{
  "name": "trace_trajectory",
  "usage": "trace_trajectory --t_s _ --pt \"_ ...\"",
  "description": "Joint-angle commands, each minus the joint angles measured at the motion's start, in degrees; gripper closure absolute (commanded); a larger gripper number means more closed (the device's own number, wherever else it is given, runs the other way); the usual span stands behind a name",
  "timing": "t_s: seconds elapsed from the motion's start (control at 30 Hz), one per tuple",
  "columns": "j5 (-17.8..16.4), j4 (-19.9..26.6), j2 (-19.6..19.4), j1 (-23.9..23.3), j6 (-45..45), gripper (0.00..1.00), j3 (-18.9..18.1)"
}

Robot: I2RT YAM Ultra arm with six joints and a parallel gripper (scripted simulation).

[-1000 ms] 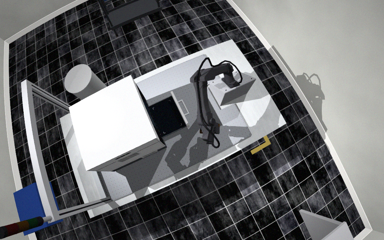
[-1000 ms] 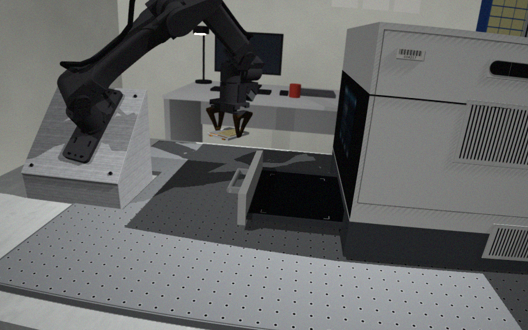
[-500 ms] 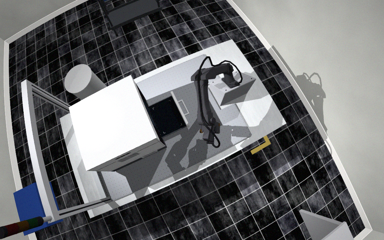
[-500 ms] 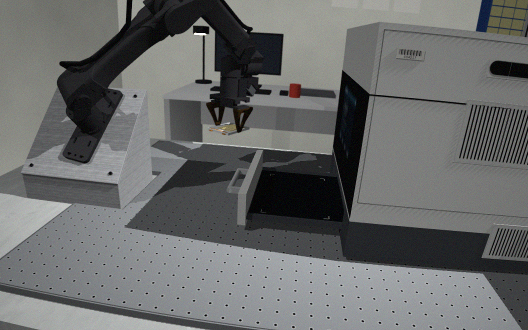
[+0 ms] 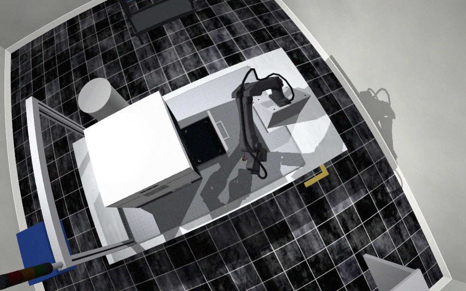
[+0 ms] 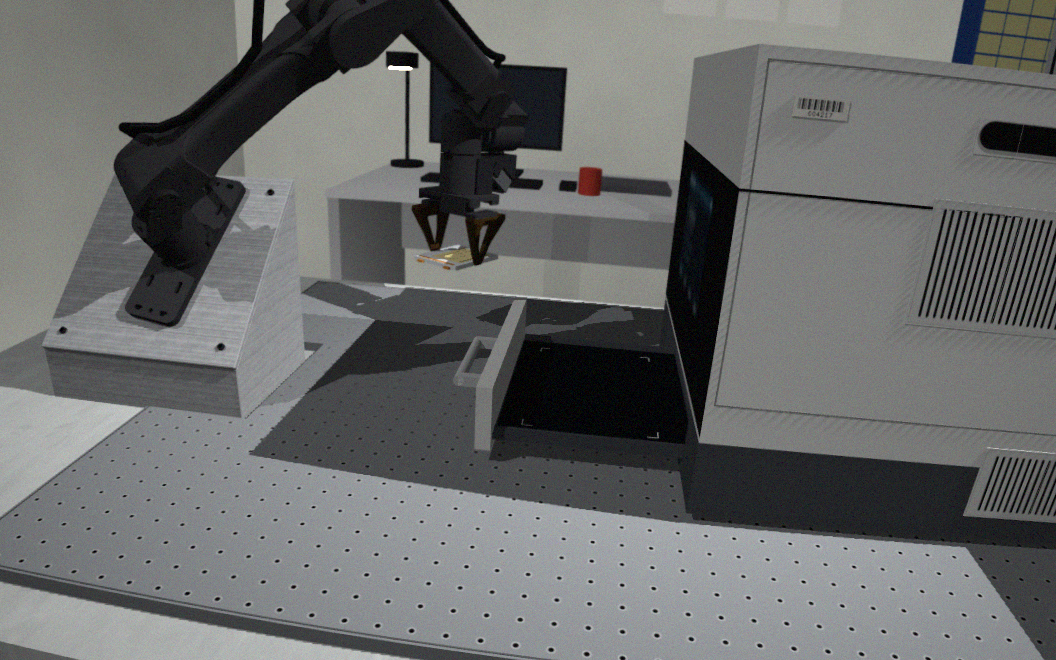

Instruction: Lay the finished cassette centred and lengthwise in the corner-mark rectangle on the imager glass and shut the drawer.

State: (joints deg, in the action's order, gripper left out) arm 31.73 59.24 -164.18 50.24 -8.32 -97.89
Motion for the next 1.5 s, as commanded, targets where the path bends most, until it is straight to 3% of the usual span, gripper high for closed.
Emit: trace_trajectory --t_s 0.0,0.8,0.83,1.17,1.27,1.47 --pt "-0.48 0.48 2.21 1.63 0.49 1.0 -1.77" --pt "-0.48 0.47 2.21 1.63 0.49 1.0 -1.77" --pt "0.66 -0.61 2.66 1.11 -2.52 1.0 0.96" --pt "4.11 -0.92 8.77 -5.29 -25.14 1.0 5.92" --pt "4.26 -1.58 9.87 -4.82 -28.32 1.0 6.87" --pt "5.91 -2.63 14.11 -9.34 -38.29 1.0 9.97"
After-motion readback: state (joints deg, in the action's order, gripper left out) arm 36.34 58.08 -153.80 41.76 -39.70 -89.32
